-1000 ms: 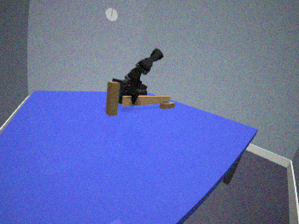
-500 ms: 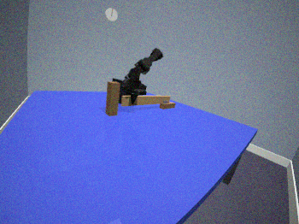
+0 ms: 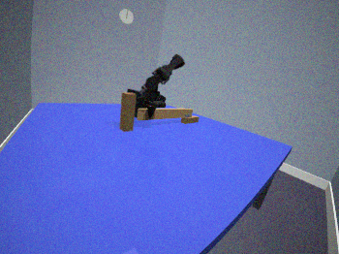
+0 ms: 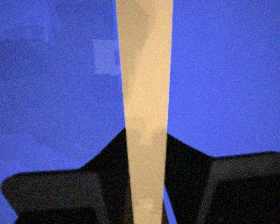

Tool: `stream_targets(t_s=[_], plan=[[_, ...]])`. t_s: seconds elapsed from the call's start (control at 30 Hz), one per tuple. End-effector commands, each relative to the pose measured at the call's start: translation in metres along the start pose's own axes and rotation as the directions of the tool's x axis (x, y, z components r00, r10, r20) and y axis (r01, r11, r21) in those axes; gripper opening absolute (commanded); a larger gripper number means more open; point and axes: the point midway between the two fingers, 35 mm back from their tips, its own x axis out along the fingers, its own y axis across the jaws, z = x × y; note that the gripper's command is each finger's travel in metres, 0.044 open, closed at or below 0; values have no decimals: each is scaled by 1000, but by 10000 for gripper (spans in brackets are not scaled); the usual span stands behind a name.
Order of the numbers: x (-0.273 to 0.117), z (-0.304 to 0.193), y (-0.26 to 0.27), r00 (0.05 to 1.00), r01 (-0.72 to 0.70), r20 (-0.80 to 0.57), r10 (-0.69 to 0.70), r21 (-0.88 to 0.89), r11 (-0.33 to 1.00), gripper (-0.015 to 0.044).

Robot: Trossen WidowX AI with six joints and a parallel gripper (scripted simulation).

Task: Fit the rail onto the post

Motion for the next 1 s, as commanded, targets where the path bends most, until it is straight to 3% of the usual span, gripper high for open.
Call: stream_targets(t_s=[0.0,0.97], plan=[[-2,-4,-4,1000,11,-4,-11,-4,1000,0],[-3,-11,-5,1000,11,-5,-11,-4,1000,0]])
